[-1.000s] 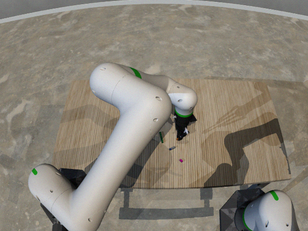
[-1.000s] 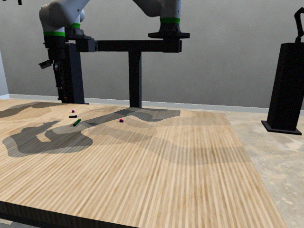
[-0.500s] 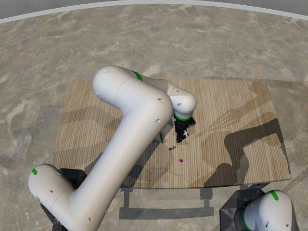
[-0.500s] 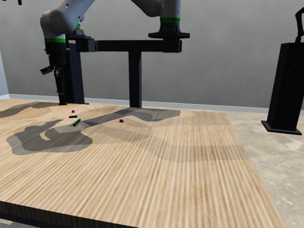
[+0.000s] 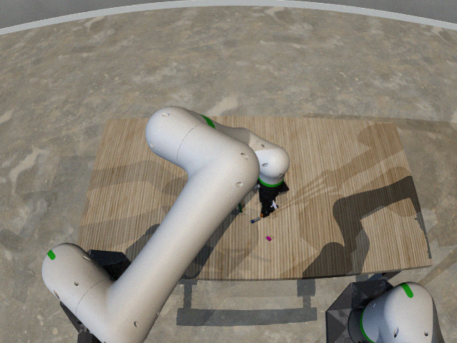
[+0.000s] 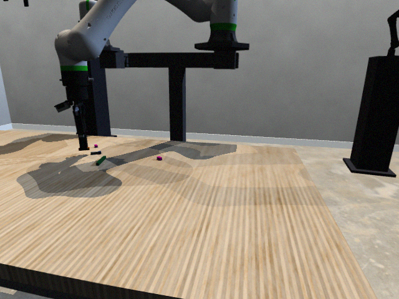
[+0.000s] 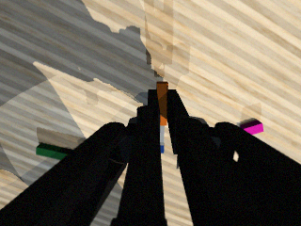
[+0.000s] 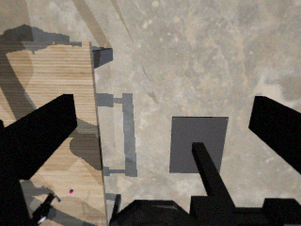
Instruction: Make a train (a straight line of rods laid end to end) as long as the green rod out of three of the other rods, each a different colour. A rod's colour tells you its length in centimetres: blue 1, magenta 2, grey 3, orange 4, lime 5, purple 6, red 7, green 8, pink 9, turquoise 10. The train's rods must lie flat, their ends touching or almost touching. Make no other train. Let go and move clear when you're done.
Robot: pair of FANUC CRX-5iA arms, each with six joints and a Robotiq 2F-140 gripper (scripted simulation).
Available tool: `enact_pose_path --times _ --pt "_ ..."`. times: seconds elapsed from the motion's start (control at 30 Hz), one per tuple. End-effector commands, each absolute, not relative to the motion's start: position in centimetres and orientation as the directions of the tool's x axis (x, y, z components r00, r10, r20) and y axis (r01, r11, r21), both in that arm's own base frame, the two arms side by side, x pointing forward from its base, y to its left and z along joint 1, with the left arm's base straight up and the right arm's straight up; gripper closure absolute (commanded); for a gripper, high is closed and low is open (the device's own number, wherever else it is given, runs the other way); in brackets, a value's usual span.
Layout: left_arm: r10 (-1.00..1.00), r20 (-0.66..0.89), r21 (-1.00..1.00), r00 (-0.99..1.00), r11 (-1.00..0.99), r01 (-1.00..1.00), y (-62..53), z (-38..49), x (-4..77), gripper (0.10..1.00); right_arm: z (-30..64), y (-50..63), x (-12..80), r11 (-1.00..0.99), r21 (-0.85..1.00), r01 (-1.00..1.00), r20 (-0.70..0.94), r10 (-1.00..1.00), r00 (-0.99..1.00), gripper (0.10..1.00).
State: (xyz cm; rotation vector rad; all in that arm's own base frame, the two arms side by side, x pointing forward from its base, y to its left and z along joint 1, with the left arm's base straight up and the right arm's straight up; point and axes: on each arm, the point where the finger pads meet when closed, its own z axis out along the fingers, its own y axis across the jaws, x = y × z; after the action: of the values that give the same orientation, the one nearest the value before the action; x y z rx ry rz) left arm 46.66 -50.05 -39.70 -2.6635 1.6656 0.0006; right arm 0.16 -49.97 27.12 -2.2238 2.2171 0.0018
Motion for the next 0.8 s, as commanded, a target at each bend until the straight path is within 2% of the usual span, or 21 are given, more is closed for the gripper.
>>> enact_pose_path --times 0.0,0.77 --pt "-0.899 0.002 -0.001 0.438 -0.438 -0.899 -50.19 -40.03 46.80 0.974 27.20 -50.00 0.15 -0.003 0.000 -1.000 0.000 -1.000 0.003 0.098" --pt "-0.899 0.002 -0.001 0.438 -0.438 -0.899 -50.19 -40.33 46.80 0.974 27.20 -50.00 0.15 -0.003 0.000 -1.000 0.000 -1.000 0.003 0.098"
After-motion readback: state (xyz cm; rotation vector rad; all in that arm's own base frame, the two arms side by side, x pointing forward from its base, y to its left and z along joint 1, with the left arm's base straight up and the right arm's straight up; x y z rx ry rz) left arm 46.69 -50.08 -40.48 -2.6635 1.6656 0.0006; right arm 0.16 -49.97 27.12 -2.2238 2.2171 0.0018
